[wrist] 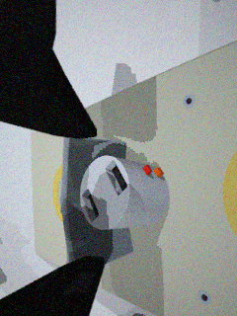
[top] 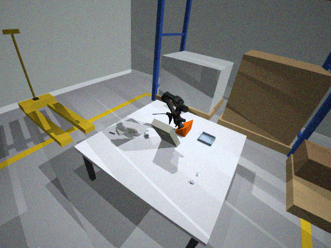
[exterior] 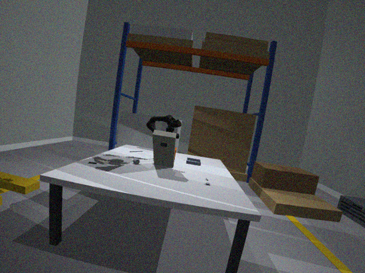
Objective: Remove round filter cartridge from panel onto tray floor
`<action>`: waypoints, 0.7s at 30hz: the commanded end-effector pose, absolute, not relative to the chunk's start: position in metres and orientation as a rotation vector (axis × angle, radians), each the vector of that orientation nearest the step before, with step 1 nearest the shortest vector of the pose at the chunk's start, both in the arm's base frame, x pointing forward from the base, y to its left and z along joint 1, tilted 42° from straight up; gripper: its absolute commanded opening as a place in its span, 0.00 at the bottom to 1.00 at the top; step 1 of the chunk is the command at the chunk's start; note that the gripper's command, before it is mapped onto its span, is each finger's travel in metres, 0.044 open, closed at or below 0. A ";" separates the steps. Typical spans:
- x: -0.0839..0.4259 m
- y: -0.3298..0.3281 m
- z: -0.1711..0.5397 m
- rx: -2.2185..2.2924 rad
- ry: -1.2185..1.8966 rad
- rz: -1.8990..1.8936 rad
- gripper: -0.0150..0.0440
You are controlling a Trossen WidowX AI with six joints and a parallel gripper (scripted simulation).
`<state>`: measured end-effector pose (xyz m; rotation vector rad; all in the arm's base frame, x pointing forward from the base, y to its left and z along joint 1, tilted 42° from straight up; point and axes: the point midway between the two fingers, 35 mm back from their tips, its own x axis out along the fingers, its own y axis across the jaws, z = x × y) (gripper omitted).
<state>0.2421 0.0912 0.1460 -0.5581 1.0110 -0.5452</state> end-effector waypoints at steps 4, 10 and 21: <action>0.246 0.083 0.139 -0.560 1.010 -0.544 0.77; 0.250 0.077 0.134 -0.560 1.009 -0.544 0.77; 0.255 0.070 0.126 -0.556 1.012 -0.547 0.73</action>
